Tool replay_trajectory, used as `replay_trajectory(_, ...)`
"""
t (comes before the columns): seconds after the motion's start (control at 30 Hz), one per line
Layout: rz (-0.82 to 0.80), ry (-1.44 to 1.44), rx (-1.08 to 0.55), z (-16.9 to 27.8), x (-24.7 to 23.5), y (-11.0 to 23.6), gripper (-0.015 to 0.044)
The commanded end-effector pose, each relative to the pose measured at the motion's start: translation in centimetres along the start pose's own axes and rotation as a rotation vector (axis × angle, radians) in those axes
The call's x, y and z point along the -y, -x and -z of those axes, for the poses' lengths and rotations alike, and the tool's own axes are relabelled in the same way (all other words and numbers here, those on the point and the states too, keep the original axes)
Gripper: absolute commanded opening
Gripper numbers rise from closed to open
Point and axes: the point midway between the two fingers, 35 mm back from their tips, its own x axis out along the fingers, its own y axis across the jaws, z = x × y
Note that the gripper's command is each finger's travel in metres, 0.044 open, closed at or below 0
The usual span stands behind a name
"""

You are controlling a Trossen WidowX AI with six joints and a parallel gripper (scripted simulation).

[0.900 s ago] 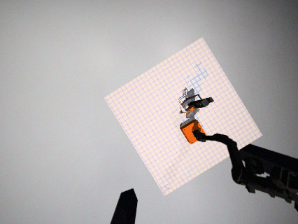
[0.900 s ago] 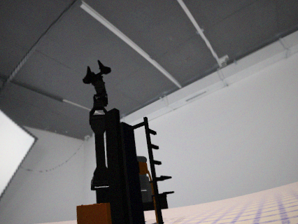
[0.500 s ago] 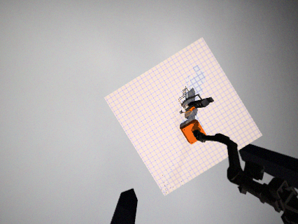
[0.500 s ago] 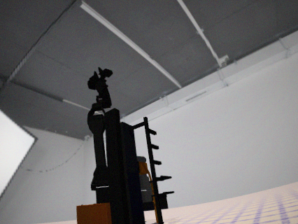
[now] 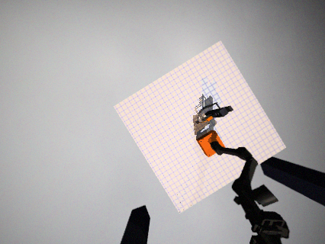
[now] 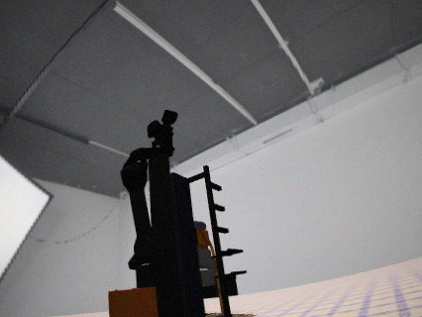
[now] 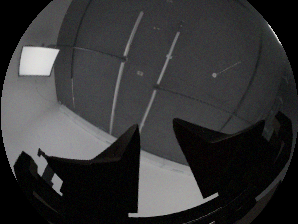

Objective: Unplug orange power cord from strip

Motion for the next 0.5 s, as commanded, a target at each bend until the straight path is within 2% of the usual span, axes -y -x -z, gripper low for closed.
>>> replay_trajectory(0.0,-0.065,0.106,-0.159,5.1,-0.7,1.1,0.0160)
replay_trajectory(0.23,-0.146,0.307,-0.456,13.6,0.2,5.0,0.0160)
replay_trajectory(0.47,-0.274,0.506,-0.775,21.9,2.8,11.4,0.0160)
